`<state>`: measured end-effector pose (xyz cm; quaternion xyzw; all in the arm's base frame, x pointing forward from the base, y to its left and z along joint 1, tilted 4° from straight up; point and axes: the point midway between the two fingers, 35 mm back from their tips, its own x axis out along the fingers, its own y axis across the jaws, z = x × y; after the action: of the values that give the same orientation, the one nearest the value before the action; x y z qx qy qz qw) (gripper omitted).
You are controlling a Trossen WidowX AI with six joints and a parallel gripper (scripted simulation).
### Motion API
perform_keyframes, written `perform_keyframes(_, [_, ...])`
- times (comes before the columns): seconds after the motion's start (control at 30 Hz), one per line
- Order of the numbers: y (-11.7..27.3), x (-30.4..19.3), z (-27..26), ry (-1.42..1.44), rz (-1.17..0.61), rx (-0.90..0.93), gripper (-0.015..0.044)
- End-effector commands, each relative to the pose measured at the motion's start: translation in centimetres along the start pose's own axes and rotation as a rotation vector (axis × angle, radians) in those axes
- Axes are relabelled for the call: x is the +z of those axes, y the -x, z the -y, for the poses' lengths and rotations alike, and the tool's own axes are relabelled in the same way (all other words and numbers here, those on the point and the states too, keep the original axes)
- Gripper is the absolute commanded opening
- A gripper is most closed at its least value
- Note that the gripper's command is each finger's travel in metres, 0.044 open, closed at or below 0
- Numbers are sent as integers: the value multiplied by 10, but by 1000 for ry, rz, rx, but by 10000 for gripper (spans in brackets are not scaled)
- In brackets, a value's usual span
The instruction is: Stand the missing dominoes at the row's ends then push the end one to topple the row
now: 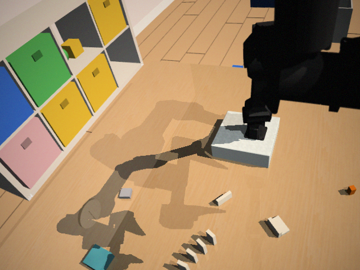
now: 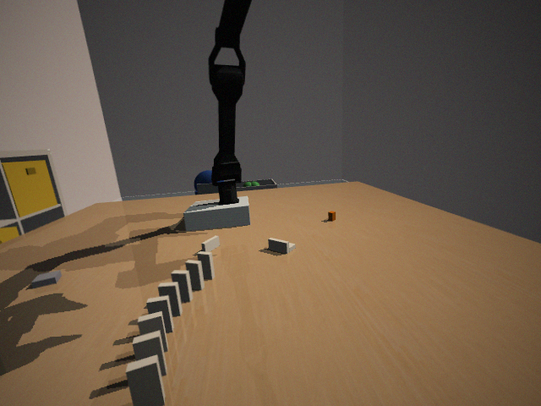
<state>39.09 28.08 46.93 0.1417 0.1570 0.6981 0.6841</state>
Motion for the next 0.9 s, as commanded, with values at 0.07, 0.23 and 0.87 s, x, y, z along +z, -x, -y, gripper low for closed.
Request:
perform_keyframes(0.07, [-2, -12, 16, -107, 0, -61, 321])
perform_keyframes(0.23, [-1, -62, 63, -451, -12, -275, 190])
perform_keyframes(0.87, [83, -346, 104, -1383, -222, -1273, 0])
